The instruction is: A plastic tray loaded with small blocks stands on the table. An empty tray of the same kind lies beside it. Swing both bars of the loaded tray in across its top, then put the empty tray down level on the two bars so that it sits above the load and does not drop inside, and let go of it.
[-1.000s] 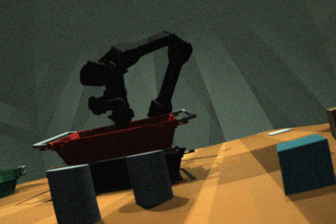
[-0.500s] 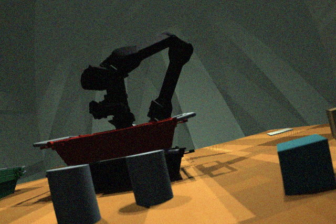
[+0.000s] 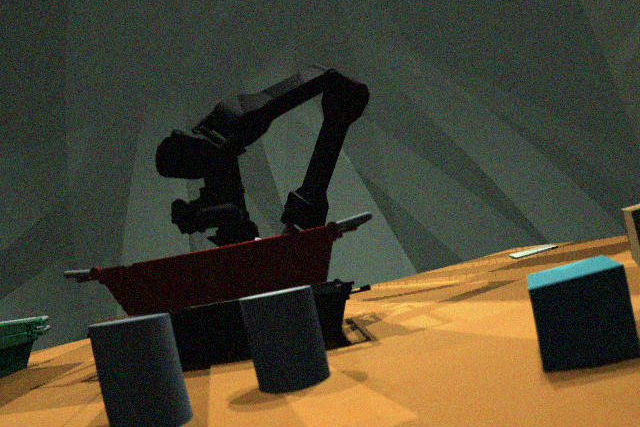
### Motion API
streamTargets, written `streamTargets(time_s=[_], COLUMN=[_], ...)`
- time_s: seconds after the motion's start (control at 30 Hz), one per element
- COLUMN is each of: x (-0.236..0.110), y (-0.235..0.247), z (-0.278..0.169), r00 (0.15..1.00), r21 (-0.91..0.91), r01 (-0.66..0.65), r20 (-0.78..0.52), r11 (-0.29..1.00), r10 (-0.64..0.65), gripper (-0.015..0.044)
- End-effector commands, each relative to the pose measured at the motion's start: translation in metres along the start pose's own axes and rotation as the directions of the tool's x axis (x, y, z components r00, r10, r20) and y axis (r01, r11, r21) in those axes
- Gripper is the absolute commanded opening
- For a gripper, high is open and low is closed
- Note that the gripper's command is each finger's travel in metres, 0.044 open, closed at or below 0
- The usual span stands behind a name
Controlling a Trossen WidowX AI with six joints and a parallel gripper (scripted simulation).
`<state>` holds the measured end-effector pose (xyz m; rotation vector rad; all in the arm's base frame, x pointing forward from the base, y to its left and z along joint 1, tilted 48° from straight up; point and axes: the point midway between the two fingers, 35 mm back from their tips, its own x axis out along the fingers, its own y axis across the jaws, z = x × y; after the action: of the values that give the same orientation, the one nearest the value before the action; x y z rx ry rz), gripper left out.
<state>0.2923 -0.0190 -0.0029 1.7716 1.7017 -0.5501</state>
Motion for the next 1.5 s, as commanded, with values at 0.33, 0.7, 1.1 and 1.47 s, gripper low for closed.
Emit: streamTargets(time_s=[0.33, 0.7, 1.1, 1.47], x=[0.0064, 0.0064, 0.0064, 0.0064], y=[-0.0042, -0.0042, -0.0042, -0.0042], z=[-0.0018, -0.0018, -0.0018, -0.0018], r00=[1.0, 1.0, 1.0, 1.0], r21=[0.005, 0.005, 0.005, 0.005], r01=[0.023, 0.023, 0.023, 0.023], r20=[-0.001, -0.001, -0.001, -0.001], r11=[1.0, 1.0, 1.0, 1.0], r10=[-0.023, -0.023, -0.023, -0.023], gripper=[0.0, 0.0, 0.0, 0.0073])
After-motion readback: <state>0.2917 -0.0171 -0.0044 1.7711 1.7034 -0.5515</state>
